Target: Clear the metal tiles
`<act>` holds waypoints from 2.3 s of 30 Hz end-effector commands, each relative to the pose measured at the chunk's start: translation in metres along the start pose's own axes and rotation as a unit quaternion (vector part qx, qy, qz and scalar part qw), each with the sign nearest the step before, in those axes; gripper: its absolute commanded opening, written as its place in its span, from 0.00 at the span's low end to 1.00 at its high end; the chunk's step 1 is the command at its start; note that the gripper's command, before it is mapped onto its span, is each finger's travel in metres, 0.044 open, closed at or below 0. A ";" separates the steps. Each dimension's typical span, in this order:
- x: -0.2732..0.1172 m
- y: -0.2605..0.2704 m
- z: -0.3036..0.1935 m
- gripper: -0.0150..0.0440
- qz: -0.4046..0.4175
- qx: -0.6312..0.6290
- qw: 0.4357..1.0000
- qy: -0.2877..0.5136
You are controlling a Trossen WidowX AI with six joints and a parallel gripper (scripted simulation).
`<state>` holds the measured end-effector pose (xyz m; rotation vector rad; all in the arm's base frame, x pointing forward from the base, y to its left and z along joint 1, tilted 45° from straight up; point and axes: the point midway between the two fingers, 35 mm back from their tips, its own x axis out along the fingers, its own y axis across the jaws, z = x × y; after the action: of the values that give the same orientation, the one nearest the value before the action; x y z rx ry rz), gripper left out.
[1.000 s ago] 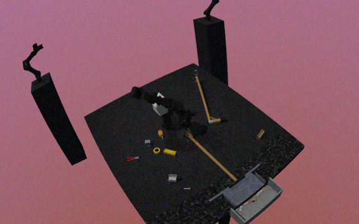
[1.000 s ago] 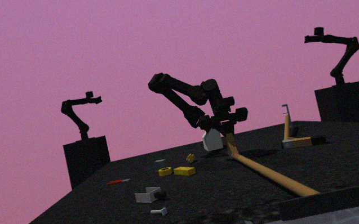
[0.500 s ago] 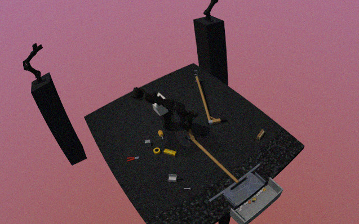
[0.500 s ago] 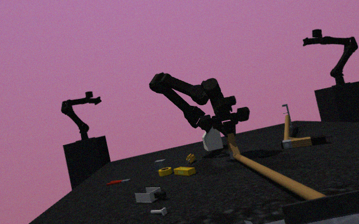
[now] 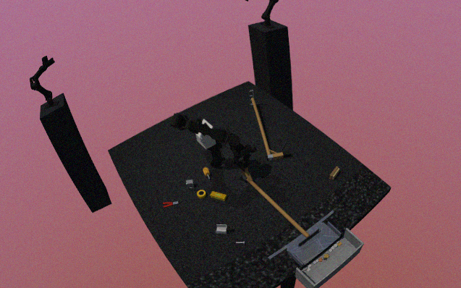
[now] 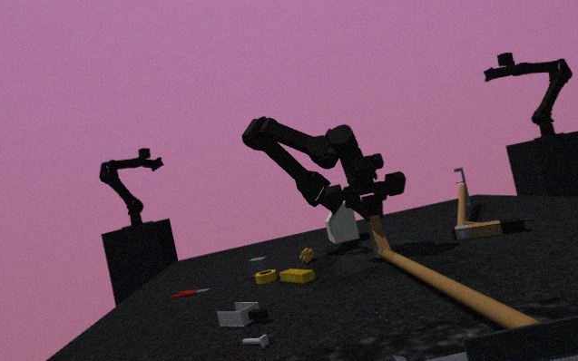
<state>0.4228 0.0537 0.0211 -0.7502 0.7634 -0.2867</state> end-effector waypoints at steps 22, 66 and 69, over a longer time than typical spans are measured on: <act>0.020 0.002 0.032 0.25 0.001 0.000 1.000 -0.004; 0.058 0.001 0.081 0.25 0.000 0.001 1.000 -0.006; 0.061 0.001 0.084 0.25 0.000 0.001 1.000 -0.006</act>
<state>0.5191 0.0654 0.0273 -0.7482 0.7592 -0.2881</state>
